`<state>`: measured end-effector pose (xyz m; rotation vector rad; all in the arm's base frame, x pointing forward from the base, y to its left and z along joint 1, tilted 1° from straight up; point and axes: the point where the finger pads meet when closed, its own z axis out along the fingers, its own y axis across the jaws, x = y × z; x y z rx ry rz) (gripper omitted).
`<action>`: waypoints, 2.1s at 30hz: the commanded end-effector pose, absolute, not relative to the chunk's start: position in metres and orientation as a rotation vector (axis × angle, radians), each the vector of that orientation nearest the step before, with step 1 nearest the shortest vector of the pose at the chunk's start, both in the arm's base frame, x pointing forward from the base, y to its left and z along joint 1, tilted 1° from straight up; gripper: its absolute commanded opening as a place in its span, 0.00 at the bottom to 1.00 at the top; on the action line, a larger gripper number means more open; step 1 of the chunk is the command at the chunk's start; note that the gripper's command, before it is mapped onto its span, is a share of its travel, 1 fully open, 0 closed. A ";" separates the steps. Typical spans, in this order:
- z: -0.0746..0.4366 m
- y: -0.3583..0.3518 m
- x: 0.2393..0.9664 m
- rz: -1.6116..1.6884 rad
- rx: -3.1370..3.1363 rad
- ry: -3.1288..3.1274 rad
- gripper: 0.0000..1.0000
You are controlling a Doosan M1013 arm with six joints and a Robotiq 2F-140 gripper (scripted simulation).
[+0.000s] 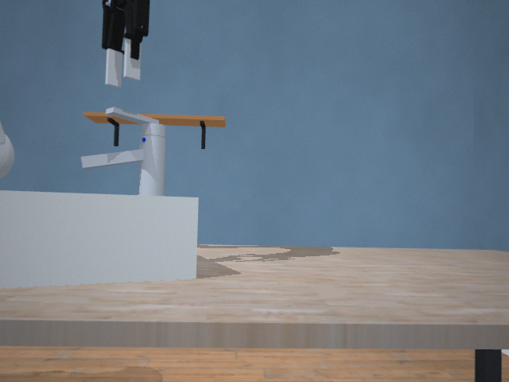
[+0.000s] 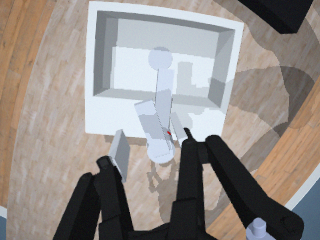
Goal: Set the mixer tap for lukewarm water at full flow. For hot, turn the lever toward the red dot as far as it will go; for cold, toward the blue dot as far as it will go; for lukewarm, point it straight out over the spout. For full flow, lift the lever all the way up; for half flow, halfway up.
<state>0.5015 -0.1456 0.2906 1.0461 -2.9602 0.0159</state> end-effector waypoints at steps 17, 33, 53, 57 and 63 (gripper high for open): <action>0.264 -0.146 0.502 0.016 1.046 -2.960 0.38; 0.253 -0.146 0.502 0.016 1.046 -2.960 0.38; 0.252 -0.146 0.502 0.016 1.046 -2.960 0.38; 0.252 -0.146 0.502 0.016 1.046 -2.960 0.38; 0.252 -0.146 0.502 0.016 1.046 -2.960 0.38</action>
